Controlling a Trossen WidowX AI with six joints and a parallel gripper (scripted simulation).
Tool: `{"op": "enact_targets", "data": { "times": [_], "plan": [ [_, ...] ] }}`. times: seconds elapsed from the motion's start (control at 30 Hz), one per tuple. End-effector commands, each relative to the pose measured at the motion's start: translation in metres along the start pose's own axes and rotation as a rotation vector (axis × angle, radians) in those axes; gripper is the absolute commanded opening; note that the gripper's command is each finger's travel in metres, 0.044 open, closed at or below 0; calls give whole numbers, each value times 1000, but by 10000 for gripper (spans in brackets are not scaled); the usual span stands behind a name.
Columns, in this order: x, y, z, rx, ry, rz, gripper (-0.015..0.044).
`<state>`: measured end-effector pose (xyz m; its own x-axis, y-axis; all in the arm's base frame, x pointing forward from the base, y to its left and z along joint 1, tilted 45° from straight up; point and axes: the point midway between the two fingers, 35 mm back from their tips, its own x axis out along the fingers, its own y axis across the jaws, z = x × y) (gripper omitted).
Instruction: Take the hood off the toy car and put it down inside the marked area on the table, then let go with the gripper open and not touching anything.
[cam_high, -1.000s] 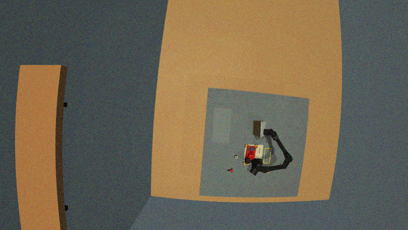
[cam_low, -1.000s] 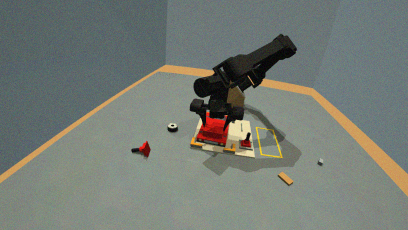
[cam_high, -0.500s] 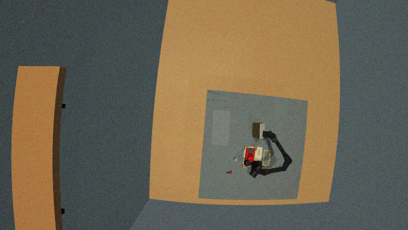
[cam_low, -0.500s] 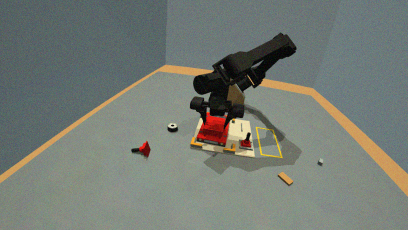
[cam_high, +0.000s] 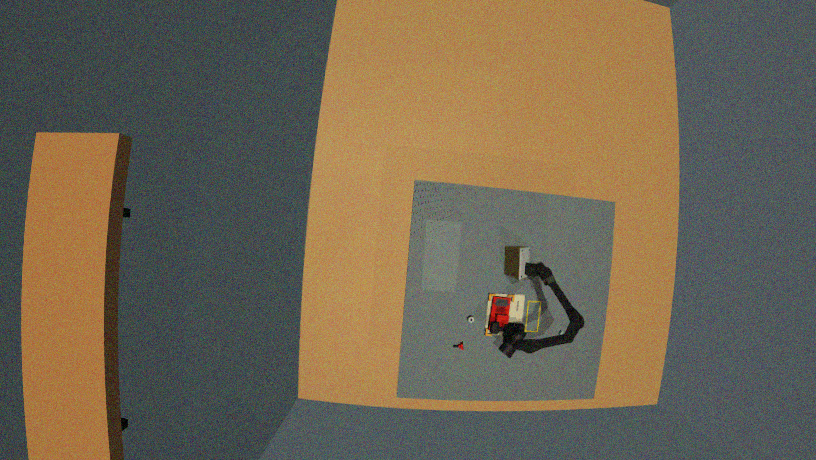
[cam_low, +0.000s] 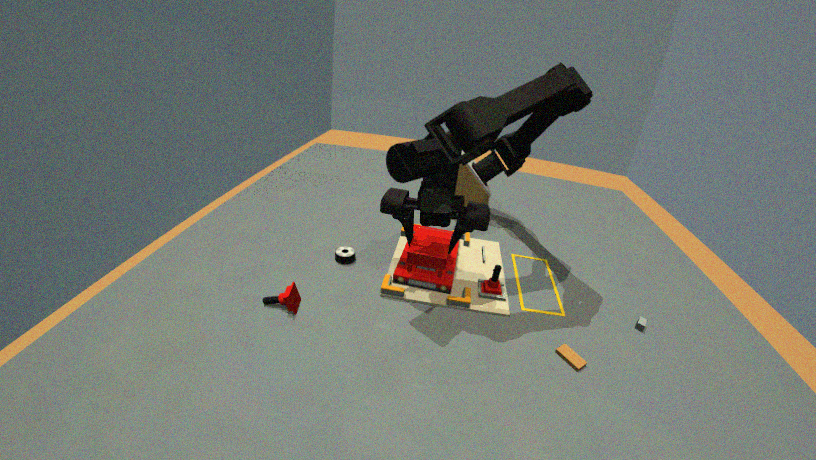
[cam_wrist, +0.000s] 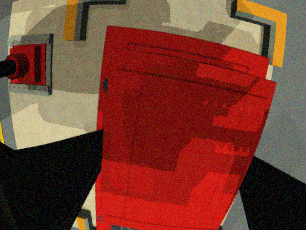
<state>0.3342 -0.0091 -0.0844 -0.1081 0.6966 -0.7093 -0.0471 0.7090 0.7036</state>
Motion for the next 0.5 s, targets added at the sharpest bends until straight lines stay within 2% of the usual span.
{"op": "enact_targets", "data": {
  "times": [0.0, 0.27, 0.47],
  "plan": [
    [-5, 0, 3, -11, -5, -9, 0],
    [-11, 0, 3, -11, -5, -9, 0],
    [-33, -1, 3, -11, -5, -10, 0]
  ]
}}
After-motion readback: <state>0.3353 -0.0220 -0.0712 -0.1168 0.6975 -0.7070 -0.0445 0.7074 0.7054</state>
